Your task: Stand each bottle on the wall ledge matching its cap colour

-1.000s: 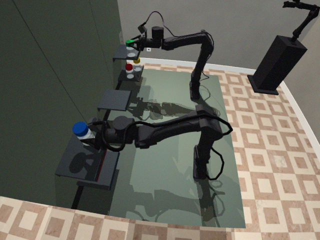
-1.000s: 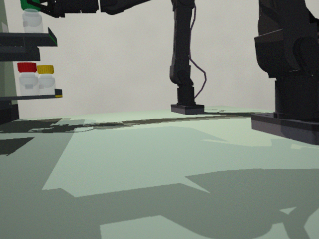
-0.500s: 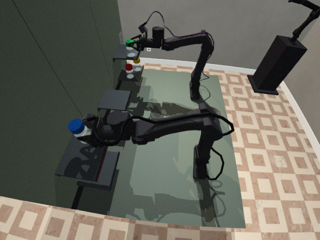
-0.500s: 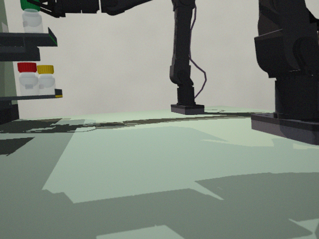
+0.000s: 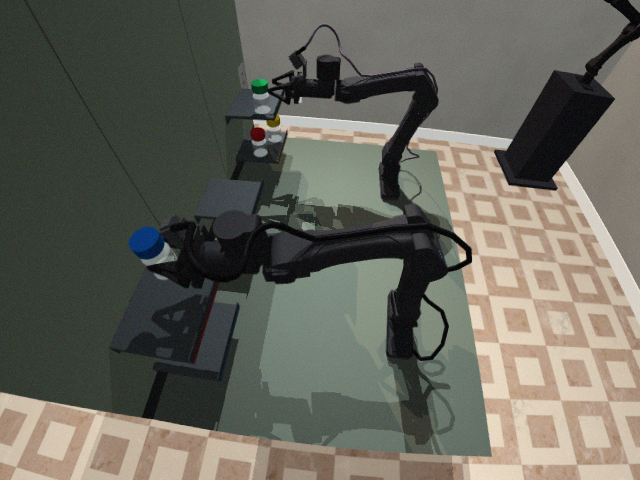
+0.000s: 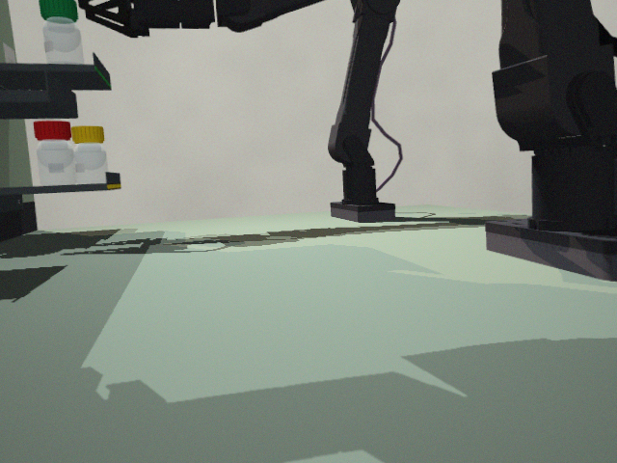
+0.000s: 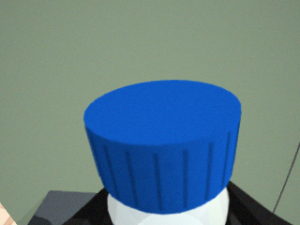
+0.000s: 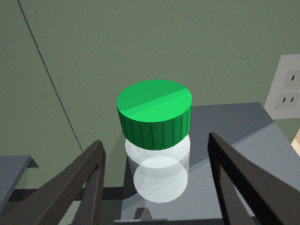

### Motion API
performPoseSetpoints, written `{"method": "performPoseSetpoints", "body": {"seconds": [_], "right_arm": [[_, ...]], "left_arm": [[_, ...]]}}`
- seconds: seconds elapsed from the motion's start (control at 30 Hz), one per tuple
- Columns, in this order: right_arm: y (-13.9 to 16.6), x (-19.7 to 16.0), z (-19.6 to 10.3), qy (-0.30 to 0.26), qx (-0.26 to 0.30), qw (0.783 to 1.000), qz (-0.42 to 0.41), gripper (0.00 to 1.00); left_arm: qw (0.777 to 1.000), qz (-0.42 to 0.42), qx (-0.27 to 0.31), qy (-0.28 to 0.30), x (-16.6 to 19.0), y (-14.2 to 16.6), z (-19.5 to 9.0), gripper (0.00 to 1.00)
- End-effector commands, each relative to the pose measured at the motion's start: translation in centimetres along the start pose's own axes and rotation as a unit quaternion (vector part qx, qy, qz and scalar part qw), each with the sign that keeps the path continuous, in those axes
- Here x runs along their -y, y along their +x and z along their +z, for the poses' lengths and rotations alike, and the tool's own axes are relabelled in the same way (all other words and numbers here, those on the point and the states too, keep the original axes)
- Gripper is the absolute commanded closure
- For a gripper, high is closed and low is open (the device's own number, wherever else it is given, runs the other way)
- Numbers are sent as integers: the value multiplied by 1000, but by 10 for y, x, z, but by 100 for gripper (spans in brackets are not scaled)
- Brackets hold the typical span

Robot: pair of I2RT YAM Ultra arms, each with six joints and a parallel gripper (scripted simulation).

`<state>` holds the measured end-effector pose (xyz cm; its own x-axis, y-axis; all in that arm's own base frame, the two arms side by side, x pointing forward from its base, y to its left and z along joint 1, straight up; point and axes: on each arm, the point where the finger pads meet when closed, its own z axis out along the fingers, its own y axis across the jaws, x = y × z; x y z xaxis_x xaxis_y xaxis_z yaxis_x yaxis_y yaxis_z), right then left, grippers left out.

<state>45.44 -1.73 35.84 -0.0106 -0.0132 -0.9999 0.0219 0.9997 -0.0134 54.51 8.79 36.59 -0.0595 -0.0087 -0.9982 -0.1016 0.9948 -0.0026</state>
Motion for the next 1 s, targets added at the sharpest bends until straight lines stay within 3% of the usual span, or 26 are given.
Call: {"method": "performPoseSetpoints", "body": {"seconds": [0.0,0.17,0.4,0.97], "right_arm": [[-6,4,-39,1,5,1000,1,30],[-5,0,-76,-2,7,1000,1,30],[-16,0,-72,0,20,1000,0,30],[-17,0,-72,0,20,1000,0,30]], "left_arm": [[998,4,64,-1,-1,-53,-15,48],[996,6,88,-10,-6,-72,-26,48],[997,6,80,-3,-3,-64,-40,48],[996,8,89,-2,-1,-62,-110,48]]}}
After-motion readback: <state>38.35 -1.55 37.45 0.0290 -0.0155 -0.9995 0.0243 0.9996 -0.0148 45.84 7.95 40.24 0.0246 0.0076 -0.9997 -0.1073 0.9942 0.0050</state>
